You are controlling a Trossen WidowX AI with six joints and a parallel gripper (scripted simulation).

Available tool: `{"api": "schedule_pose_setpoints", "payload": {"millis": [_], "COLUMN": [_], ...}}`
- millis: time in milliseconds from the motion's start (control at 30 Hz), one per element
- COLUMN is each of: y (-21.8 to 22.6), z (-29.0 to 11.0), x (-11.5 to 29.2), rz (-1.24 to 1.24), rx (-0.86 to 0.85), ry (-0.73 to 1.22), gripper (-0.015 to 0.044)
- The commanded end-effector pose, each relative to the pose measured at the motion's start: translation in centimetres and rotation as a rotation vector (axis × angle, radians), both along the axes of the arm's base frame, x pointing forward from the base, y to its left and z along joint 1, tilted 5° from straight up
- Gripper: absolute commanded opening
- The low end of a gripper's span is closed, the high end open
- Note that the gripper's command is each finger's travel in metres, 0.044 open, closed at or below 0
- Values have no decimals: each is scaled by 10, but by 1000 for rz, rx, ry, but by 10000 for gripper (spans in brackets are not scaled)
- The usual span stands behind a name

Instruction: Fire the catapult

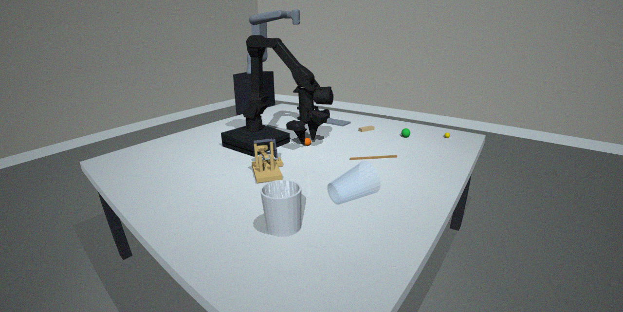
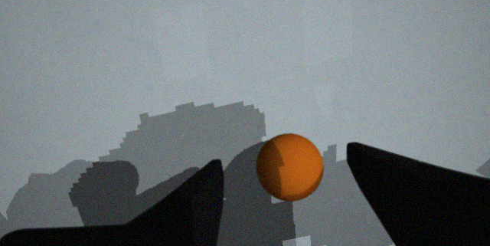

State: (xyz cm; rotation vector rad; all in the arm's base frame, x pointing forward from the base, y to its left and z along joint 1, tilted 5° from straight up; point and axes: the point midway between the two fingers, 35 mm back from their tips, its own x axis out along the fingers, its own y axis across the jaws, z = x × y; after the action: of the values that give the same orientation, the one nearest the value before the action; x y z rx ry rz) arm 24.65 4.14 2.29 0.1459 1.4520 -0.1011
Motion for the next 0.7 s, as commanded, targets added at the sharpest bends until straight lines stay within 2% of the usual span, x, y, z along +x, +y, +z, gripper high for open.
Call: {"api": "schedule_pose_setpoints", "payload": {"millis": [0,33,200,467,600,667], "y": [-1,-1,-1,-1,0,1], "z": [-7,-7,-7,-7,-4,6], "x": [-3,-3,-3,-3,-5,-4], "rz": [-5,-5,-5,-5,8,10], "rx": [-6,-6,-6,-6,19,24], "ry": [11,11,11,11,2,0], "gripper": [300,300,169,115,10,0]}}
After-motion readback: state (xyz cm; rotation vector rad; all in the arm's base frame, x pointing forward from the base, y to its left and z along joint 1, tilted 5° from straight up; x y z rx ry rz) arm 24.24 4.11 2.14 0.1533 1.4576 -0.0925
